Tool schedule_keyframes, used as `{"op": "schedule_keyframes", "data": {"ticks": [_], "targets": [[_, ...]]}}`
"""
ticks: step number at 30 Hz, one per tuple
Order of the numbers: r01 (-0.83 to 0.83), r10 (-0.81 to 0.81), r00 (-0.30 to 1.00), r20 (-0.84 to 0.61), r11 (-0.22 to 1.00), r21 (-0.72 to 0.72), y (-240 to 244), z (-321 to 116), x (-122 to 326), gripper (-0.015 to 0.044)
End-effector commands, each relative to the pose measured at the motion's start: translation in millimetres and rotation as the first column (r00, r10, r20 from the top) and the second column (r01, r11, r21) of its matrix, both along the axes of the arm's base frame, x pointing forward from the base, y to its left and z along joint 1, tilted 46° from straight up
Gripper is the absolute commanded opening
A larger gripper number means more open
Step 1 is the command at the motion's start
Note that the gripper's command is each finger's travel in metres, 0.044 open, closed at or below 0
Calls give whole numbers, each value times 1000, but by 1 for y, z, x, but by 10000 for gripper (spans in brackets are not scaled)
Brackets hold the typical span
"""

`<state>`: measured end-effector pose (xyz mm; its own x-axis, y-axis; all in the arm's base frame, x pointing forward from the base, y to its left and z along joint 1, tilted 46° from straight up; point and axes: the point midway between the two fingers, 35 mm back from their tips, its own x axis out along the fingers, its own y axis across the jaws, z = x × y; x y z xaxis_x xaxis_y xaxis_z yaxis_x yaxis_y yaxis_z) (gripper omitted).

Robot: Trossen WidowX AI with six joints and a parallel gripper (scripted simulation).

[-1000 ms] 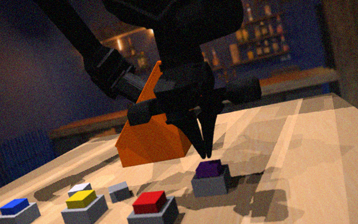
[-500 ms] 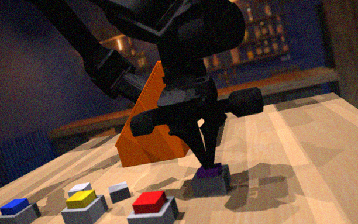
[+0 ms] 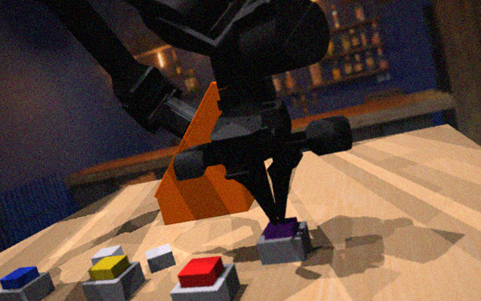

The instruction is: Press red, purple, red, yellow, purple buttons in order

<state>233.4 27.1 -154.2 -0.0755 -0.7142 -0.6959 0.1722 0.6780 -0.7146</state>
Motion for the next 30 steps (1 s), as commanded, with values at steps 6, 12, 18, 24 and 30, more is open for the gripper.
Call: {"op": "schedule_keyframes", "data": {"ticks": [6,12,18,24,30], "targets": [[-6,6,1000,8,1000,7,24,21,4,20],[-6,6,1000,7,1000,9,66,62,7,20],[-3,3,1000,1,1000,21,46,79,40,20],[-6,6,1000,10,1000,4,9,112,84,20],[-6,6,1000,10,1000,4,7,109,84,20]]}}
